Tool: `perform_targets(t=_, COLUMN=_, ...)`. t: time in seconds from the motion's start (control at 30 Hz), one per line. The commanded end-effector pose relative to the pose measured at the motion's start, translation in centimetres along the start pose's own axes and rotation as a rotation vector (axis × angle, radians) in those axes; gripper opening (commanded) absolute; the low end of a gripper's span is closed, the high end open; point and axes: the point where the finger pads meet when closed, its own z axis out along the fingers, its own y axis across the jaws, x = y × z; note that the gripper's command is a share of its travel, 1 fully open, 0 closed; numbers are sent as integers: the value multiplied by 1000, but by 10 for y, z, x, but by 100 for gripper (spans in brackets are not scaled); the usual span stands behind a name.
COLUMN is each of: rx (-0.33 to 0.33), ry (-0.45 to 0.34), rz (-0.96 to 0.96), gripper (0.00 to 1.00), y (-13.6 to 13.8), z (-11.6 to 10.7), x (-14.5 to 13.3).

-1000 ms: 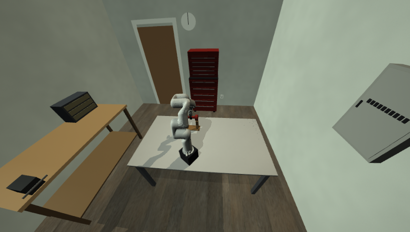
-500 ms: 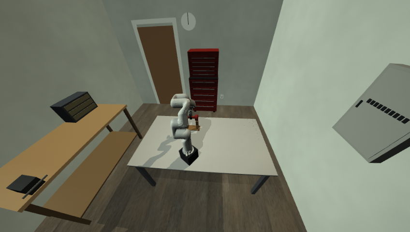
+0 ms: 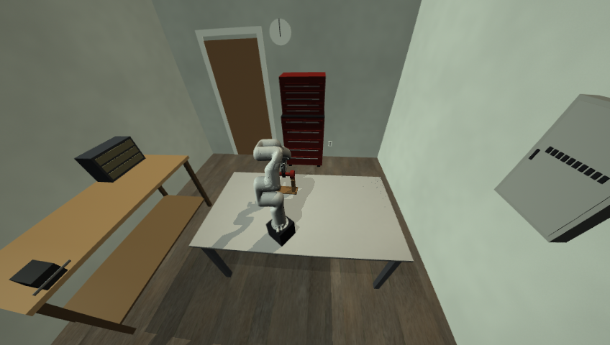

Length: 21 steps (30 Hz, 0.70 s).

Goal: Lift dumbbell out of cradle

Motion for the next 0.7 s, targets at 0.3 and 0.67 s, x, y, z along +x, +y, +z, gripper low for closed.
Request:
perform_targets(t=0.3, rx=-18, ry=2, rz=0, gripper=0, y=4, z=-34, x=0)
perform_targets(t=0.67, rx=-18, ry=2, rz=0, gripper=0, y=4, z=-59, x=0)
